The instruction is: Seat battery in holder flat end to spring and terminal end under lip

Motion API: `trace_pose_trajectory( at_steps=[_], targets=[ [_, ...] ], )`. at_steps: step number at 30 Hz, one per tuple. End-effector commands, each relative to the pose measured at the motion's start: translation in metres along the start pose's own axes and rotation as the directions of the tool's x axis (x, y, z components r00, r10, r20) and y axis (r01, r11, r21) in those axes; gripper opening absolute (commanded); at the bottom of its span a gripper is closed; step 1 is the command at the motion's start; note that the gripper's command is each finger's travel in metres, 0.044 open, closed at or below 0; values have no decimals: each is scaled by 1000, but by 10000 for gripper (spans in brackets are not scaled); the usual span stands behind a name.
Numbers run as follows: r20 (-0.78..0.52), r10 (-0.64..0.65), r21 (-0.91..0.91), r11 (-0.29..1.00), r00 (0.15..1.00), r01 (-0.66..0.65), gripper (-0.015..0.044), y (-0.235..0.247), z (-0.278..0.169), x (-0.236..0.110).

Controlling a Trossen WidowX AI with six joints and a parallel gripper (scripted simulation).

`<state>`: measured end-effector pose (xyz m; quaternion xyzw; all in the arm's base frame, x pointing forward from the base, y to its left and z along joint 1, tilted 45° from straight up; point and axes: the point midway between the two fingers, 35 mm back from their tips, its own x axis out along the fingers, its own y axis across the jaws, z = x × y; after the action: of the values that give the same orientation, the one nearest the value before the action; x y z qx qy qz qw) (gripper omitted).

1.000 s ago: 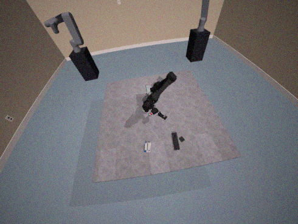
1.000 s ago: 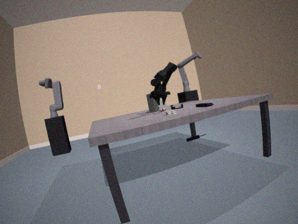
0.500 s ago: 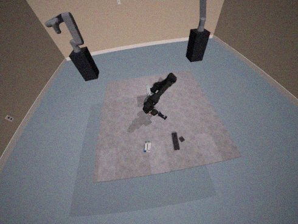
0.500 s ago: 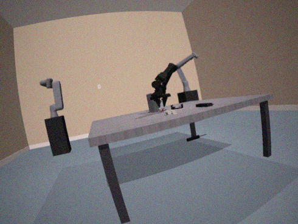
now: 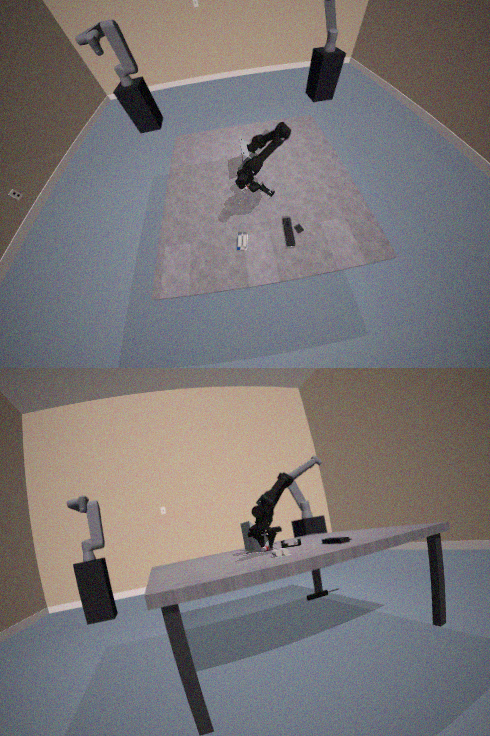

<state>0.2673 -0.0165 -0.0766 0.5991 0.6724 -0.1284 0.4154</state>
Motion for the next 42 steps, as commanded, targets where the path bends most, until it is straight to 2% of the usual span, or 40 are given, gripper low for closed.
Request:
trace_pose_trajectory(
  at_steps=[1, 2, 6, 14, 20, 26, 32, 37, 42],
  targets=[
    [-8, 0, 9, 1000, 1000, 0, 243, -3, -2, 7],
    [-8, 0, 9, 1000, 1000, 0, 243, -3, -2, 7],
    [-8, 0, 9, 1000, 1000, 0, 138, -3, -2, 7],
    [-8, 0, 9, 1000, 1000, 0, 85, -3, -2, 7],
    [-7, 0, 9, 1000, 1000, 0, 81, -3, -2, 6],
    [-5, -1, 9, 1000, 1000, 1, 81, -3, -1, -38],
    [-6, -1, 0, 1000, 1000, 1, 81, -2, -2, -43],
    [-3, -1, -246, 969, 1000, 0, 81, 12, -9, -48],
    [0, 0, -514, 858, 1000, 0, 81, 28, -19, -52]
  ],
)
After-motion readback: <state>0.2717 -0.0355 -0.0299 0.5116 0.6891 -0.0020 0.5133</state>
